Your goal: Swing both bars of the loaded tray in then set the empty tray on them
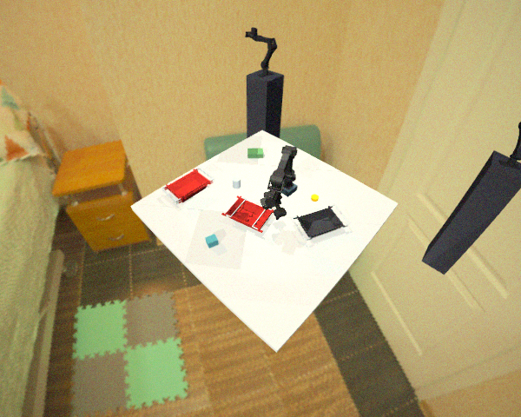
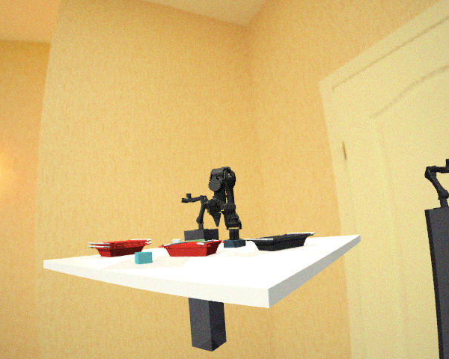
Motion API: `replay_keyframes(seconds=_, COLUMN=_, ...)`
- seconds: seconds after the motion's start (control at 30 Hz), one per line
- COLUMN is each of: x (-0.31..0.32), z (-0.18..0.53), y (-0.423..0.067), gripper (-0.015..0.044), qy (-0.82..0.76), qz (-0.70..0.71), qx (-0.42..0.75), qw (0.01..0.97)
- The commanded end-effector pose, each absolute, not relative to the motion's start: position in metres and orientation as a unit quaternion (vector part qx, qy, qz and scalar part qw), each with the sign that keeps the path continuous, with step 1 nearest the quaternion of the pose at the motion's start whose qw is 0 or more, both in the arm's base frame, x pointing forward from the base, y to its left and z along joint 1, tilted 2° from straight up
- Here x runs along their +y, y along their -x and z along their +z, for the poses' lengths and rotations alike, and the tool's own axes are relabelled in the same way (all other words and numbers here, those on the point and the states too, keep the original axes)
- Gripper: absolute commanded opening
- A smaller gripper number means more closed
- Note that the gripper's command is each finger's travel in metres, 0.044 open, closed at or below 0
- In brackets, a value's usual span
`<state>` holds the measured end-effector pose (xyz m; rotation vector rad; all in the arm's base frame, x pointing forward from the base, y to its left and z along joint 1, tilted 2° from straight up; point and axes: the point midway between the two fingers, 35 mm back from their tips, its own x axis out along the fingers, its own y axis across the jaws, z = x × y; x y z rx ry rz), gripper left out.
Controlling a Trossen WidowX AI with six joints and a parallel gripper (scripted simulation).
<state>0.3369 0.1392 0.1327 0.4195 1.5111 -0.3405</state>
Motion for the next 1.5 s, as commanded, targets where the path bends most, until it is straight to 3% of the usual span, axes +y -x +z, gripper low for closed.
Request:
replay_keyframes(seconds=0.0, x=0.191, z=0.123, y=-0.290, gripper=0.0440, qy=0.073, qz=0.102, qx=0.693, qw=0.710)
replay_keyframes(seconds=0.4, x=0.248, z=0.114, y=-0.214, gripper=0.0440, qy=0.419, qz=0.442, qx=0.547, qw=0.575)
replay_keyframes(seconds=0.9, x=0.281, z=0.100, y=-0.108, gripper=0.0440, qy=0.679, qz=0.689, qx=0.160, qw=0.198)
replay_keyframes(seconds=1.47, x=0.283, z=0.092, y=-0.105, gripper=0.0440, qy=0.683, qz=0.692, qx=0.147, qw=0.185)
